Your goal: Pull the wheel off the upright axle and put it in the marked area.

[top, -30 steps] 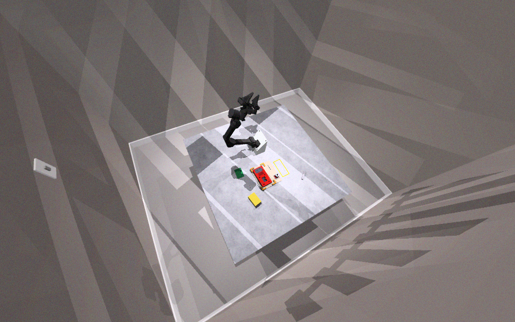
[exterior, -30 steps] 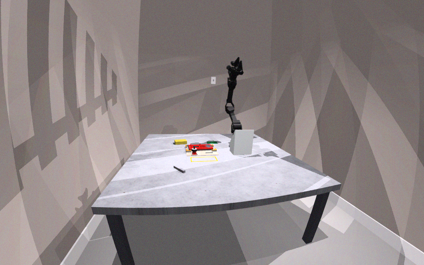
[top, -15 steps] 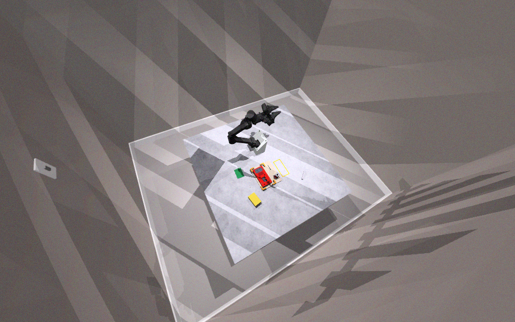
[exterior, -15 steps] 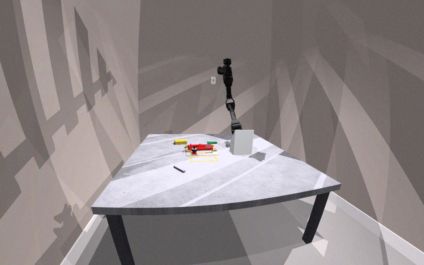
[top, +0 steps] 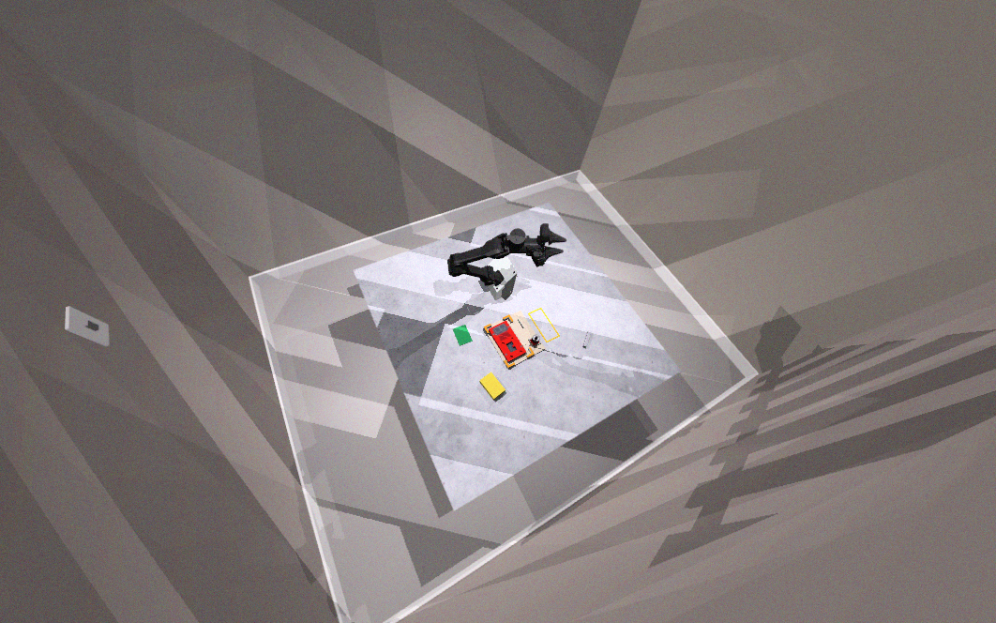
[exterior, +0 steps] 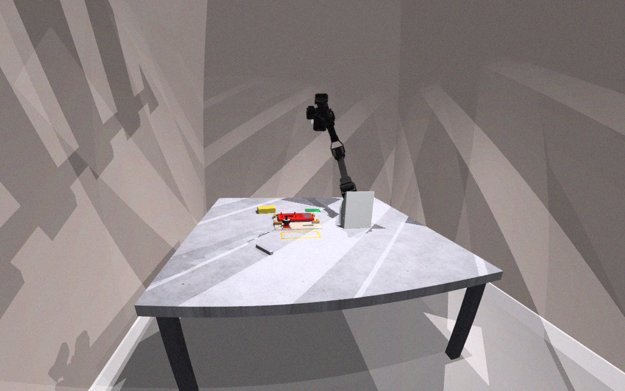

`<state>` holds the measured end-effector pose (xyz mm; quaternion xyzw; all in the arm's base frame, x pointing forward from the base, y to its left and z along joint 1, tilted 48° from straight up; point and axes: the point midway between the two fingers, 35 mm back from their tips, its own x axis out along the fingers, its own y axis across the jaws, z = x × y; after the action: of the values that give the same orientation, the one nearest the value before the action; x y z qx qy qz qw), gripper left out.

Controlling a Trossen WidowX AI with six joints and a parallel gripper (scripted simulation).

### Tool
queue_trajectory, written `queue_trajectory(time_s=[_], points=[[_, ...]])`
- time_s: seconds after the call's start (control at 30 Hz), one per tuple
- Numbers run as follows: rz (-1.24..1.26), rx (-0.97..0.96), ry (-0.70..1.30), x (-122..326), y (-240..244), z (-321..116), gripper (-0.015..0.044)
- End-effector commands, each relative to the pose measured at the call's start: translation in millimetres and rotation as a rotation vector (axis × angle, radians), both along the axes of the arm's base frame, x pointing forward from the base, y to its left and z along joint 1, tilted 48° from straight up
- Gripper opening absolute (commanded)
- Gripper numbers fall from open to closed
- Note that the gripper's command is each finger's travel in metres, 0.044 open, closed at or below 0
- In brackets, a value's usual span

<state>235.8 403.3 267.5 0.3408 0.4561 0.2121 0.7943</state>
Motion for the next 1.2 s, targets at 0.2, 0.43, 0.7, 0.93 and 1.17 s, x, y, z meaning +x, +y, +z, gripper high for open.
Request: queue_trajectory(time_s=[0.2,0.43,0.7,0.93,1.17], points=[[-0.141,-0.348,0.002,67.0,-51.8,-79.8,0.0300],[-0.212,-0.618,0.043,104.5,-106.2,-133.0,0.0300],[-0.247,-0.938,0.140,131.8,-181.2,-187.4,0.0300],[-0.229,-1.215,0.279,140.8,-254.9,-228.2,0.0300],[-0.140,-1.483,0.469,134.9,-330.7,-261.1,0.0300]])
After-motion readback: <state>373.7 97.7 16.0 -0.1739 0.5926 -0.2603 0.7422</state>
